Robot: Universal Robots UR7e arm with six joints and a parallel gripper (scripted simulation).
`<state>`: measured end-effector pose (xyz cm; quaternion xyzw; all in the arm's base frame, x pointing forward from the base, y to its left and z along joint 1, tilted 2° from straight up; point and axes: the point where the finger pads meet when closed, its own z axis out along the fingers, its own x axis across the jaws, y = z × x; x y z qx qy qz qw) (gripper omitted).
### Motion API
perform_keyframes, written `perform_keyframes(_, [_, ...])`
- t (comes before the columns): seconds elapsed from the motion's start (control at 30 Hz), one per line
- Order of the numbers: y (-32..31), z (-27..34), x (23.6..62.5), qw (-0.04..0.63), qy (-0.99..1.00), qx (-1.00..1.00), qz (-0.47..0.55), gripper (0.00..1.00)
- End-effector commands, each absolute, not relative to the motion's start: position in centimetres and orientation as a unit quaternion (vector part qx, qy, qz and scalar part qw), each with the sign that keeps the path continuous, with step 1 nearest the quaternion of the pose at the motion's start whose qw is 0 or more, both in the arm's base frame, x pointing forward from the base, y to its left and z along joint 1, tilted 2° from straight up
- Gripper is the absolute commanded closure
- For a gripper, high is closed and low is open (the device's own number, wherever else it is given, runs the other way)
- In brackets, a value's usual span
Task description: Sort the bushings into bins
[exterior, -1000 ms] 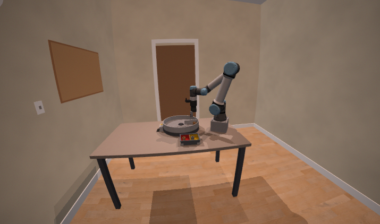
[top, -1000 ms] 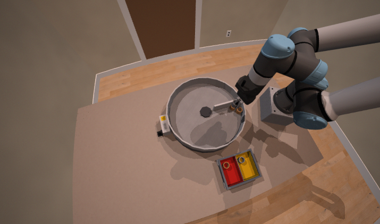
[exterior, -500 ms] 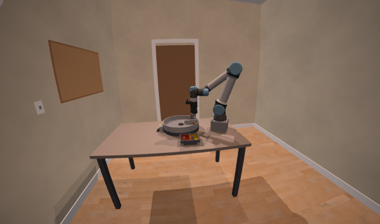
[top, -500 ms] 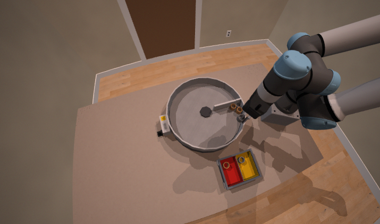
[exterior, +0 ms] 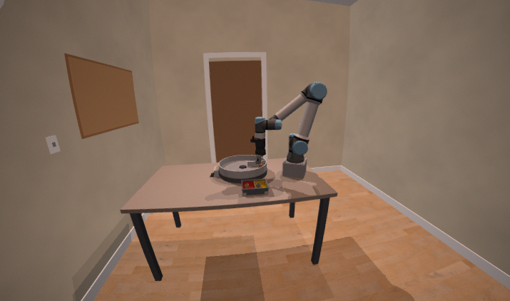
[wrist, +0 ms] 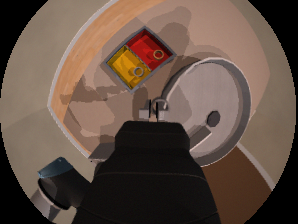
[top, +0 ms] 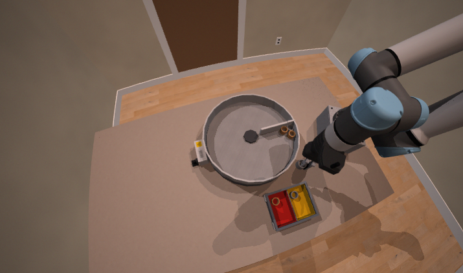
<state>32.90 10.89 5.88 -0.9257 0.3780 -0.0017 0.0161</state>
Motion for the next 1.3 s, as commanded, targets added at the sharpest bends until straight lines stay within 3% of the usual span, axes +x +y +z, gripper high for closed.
perform_keyframes(0.0, [14.4,6.0,33.3,0.015,0.320,-0.947,-0.003,1.00])
perform_keyframes(0.5, [21.2,6.2,33.6,0.014,0.202,-0.979,-0.005,1.00])
perform_keyframes(0.7, [26.9,6.3,33.9,0.014,0.102,-0.995,-0.006,1.00])
perform_keyframes(1.27, [26.9,6.4,33.9,0.014,0.102,-0.995,-0.006,1.00])
